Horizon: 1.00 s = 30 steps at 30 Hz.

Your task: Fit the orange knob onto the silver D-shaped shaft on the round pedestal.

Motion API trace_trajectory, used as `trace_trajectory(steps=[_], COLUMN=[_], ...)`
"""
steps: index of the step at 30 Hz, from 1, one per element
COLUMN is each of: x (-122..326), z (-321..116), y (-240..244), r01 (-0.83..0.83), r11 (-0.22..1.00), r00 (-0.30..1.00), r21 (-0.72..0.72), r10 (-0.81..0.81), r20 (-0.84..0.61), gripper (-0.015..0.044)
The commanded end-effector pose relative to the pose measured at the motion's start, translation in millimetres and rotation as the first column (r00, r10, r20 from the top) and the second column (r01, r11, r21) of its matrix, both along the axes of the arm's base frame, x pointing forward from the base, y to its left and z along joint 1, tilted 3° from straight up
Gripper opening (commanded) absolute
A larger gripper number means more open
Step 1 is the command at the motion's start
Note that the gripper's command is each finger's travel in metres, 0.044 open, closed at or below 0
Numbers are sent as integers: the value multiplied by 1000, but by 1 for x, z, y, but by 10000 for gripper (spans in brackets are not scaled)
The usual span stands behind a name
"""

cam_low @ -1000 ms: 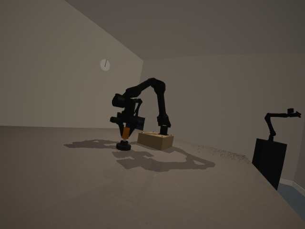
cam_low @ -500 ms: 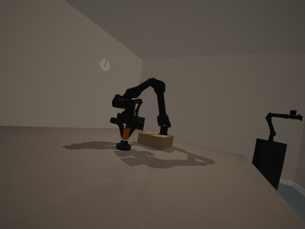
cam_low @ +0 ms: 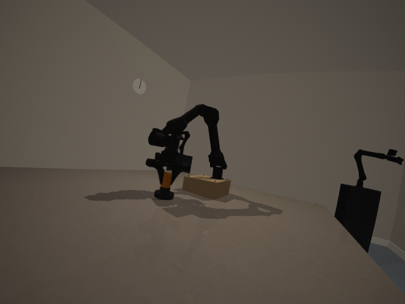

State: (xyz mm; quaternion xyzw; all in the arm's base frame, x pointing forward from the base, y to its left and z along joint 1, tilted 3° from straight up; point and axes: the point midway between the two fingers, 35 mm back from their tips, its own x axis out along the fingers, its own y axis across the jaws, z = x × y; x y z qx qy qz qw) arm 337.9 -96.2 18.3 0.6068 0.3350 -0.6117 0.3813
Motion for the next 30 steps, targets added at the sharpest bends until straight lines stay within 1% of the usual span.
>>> trace_trajectory(steps=[1, 9, 25, 26, 30], x=[0, 0, 0, 0, 0], z=[-4, -2, -2, -2, -2], y=[-1, 0, 0, 0, 0], r01=[-3, 0, 0, 0, 0], r11=[1000, 1000, 1000, 1000, 1000], r00=[1000, 1000, 1000, 1000, 1000], r21=[-2, 0, 0, 0, 0], r10=[3, 0, 0, 0, 0], r20=[-1, 0, 0, 0, 0], gripper=[0, 0, 420, 440, 440])
